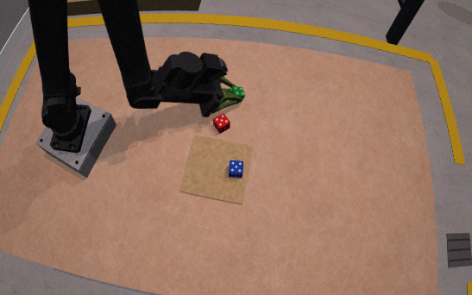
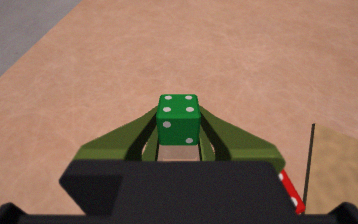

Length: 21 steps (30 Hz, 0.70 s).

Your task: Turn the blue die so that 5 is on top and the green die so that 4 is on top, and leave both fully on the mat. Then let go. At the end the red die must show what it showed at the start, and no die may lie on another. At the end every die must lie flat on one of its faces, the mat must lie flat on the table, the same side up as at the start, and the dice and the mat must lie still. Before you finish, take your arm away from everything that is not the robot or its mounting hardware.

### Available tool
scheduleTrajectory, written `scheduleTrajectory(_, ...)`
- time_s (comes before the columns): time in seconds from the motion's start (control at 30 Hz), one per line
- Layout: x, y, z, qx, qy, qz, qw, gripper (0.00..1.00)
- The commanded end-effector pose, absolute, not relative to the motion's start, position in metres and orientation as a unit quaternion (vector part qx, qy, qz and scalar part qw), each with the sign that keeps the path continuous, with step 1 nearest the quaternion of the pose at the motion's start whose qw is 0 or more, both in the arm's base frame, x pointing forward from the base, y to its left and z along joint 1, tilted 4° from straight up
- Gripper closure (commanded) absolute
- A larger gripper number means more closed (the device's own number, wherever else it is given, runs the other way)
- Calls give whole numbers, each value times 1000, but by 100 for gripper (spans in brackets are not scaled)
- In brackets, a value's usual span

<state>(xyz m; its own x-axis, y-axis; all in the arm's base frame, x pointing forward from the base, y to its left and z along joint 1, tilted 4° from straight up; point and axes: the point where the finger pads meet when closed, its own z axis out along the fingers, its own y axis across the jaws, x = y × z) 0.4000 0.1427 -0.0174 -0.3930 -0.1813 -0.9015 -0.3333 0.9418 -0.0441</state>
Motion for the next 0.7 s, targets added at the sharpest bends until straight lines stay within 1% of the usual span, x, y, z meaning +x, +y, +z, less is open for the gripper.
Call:
scheduleTrajectory(0.0, 412, 140, -4, -151, 817, 69, 553, 74)
scheduleTrajectory(0.67, 412, 140, -10, -151, 819, 69, 549, 74)
